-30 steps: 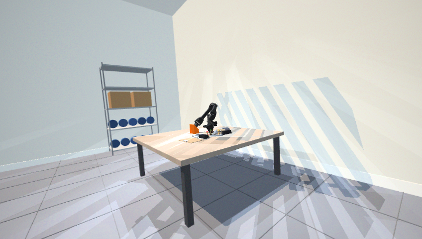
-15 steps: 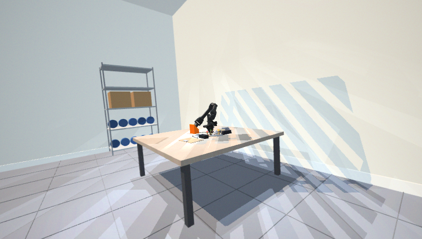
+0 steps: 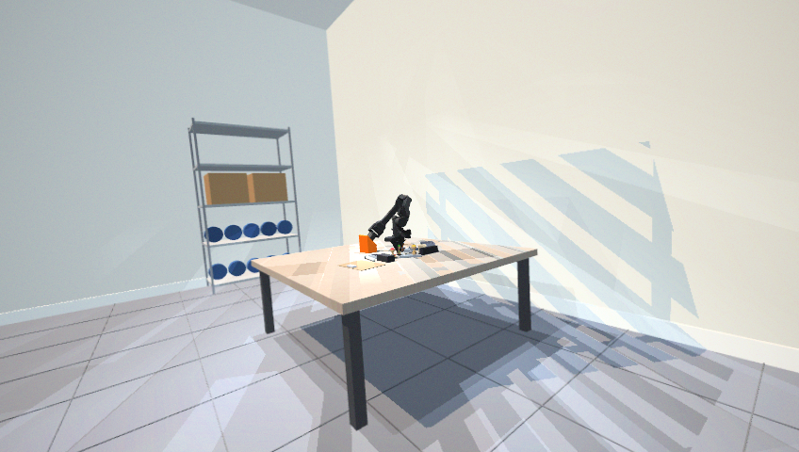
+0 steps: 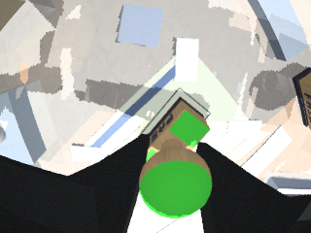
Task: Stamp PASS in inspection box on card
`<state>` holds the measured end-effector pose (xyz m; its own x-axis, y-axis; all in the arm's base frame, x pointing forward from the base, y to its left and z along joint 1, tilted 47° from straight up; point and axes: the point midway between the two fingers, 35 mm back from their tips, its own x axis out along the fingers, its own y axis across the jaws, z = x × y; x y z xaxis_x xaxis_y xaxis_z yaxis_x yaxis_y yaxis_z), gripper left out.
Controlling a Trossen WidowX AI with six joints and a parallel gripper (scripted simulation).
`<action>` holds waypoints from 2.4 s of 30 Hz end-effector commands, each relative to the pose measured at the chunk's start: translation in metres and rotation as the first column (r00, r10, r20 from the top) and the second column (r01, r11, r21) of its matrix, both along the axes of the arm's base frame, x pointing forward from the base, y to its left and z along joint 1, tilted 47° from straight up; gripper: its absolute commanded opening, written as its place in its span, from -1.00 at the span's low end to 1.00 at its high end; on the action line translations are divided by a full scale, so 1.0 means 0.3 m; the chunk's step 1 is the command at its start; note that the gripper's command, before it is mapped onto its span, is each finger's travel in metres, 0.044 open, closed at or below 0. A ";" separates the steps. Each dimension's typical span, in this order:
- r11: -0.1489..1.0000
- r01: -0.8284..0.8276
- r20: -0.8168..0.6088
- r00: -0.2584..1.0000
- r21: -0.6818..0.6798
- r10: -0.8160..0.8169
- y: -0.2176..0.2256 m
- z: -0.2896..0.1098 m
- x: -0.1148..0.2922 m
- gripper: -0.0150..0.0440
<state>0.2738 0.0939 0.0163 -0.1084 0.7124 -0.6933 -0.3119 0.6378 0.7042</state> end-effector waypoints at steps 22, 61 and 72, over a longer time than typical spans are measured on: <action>1.000 -0.004 -0.001 1.000 0.002 0.004 -0.022 0.024 0.005 -0.49; 1.000 -0.004 -0.002 1.000 0.000 0.004 -0.166 0.161 0.030 -0.49; 1.000 -0.006 0.005 1.000 -0.004 0.006 -0.071 0.251 0.137 -0.49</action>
